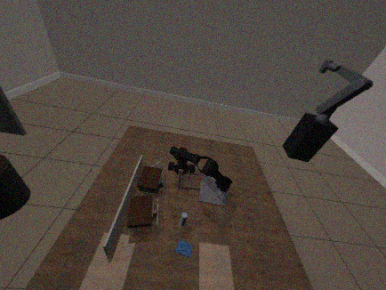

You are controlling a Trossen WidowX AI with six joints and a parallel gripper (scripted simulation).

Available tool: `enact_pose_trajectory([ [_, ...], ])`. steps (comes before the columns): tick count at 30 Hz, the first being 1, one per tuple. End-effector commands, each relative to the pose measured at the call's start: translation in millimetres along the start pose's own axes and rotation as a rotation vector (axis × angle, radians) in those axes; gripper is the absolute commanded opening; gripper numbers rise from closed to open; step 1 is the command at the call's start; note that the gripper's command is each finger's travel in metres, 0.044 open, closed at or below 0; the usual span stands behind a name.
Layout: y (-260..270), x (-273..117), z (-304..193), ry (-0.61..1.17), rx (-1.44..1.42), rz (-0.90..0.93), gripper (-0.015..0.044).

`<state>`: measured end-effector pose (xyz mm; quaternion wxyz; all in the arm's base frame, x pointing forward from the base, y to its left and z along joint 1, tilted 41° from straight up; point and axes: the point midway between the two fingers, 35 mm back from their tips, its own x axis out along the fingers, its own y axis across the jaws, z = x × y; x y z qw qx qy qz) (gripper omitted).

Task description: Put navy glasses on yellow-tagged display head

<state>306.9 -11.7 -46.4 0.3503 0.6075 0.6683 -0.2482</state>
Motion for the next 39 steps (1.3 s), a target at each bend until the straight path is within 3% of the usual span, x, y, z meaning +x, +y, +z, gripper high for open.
enact_pose_trajectory([
  [1,-0.9,6.9,-0.5,0.006,0.008,0.0,0.014],
  [15,-2.3,26.9,-1.9,0.008,0.008,0.0,0.014],
  [20,-1.5,23.8,-1.5,0.003,0.0,-0.001,0.0009],
  [29,-1.3,22.6,-1.3,0.003,0.0,-0.001,0.0],
  [39,0.7,-38.5,1.8,0.0,0.006,-0.001,0.0],
])
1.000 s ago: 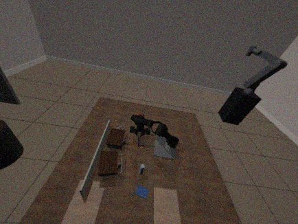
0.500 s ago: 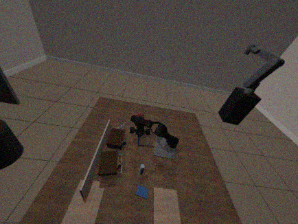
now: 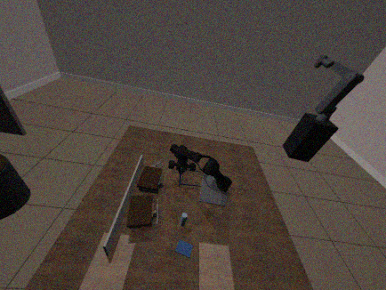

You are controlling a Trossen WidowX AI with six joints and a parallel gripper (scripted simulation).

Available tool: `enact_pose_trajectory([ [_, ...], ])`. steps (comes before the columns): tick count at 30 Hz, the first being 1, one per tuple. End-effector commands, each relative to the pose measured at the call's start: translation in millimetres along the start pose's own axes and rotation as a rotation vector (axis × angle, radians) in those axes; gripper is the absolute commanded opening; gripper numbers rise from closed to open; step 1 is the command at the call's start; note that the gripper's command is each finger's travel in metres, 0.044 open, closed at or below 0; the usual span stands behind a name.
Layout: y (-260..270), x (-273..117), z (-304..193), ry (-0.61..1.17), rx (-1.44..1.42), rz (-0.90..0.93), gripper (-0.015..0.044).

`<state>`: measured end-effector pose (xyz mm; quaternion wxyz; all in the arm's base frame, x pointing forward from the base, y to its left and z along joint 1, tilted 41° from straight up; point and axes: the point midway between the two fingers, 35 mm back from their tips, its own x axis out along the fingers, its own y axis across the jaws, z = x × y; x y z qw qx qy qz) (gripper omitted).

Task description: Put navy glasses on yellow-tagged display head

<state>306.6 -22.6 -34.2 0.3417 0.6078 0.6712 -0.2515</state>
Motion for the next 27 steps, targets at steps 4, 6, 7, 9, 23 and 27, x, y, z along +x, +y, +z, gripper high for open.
enact_pose_trajectory([
  [4,-0.2,-48.4,1.0,-0.008,-0.006,0.008,0.0],
  [6,-0.9,-56.8,0.8,-0.006,-0.005,0.008,0.0],
  [7,-1.0,-57.9,0.7,-0.006,-0.005,0.008,0.0],
  [9,-1.4,-58.2,1.4,-0.005,0.004,0.009,0.0],
  [23,-42.9,-82.7,31.2,0.104,0.633,0.086,0.0],
  [27,-57.0,-89.8,38.7,0.152,0.837,0.106,0.0],
])
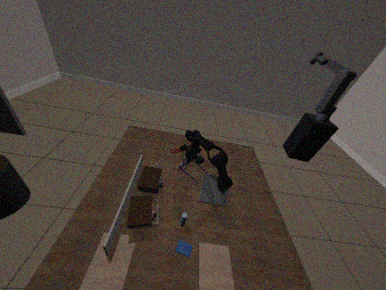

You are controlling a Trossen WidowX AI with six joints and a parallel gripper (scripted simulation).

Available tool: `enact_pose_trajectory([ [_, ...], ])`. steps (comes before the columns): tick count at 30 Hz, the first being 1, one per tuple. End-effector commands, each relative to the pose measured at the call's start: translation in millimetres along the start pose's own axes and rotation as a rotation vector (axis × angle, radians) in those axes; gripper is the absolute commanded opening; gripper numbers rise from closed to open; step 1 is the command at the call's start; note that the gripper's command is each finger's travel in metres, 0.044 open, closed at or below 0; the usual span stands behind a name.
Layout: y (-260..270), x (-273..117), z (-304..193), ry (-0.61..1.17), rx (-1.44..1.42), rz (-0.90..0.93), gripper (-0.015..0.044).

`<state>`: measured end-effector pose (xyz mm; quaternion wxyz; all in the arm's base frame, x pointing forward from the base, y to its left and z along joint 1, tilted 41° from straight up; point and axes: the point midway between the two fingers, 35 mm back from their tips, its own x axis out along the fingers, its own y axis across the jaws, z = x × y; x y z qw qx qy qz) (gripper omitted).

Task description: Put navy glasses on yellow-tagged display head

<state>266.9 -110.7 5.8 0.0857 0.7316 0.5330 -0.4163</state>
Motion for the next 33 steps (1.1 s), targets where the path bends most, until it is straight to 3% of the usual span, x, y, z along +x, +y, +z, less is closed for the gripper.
enact_pose_trajectory([
  [1,-5.7,-7.1,11.6,0.046,0.188,0.009,0.0],
  [18,-37.3,-40.1,61.5,0.286,1.038,0.0,0.0],
  [33,-71.4,-62.2,95.3,0.556,1.744,-0.135,0.0],
])
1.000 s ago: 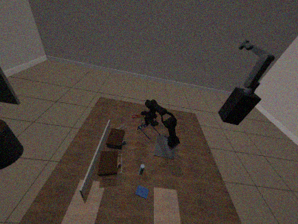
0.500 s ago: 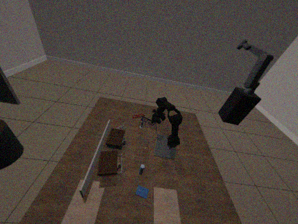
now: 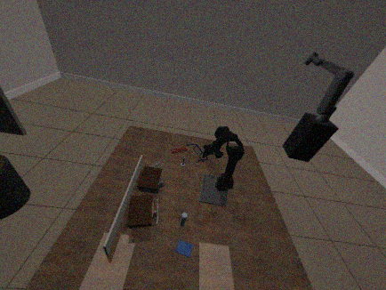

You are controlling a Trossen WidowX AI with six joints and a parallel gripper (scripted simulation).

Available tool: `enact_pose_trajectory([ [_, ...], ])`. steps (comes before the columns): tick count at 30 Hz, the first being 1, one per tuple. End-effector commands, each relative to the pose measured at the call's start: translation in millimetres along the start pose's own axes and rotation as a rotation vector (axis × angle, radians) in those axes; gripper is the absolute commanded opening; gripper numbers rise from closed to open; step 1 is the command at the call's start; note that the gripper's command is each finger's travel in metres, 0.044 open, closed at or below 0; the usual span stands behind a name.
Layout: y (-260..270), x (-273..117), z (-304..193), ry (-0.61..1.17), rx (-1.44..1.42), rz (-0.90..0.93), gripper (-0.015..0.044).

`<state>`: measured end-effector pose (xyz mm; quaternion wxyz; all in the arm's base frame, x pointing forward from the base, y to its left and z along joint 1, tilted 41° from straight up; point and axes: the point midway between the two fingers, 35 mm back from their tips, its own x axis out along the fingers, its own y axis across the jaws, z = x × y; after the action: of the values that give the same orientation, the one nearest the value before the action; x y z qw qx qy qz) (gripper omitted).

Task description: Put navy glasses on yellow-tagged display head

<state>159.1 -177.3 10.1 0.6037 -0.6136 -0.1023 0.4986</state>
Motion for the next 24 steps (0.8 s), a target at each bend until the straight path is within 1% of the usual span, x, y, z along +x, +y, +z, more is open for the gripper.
enact_pose_trajectory([
  [1,4.6,-8.1,6.3,0.038,0.177,-0.05,0.0],
  [9,14.0,-25.2,19.8,0.101,0.525,-0.159,0.0],
  [12,14.2,-25.5,20.1,0.102,0.533,-0.162,0.0],
  [13,14.8,-25.2,19.5,0.1,0.495,-0.146,0.0011],
  [15,14.8,-25.2,19.5,0.1,0.495,-0.146,0.0],
  [24,14.8,-25.2,19.5,0.1,0.495,-0.146,0.0],
])
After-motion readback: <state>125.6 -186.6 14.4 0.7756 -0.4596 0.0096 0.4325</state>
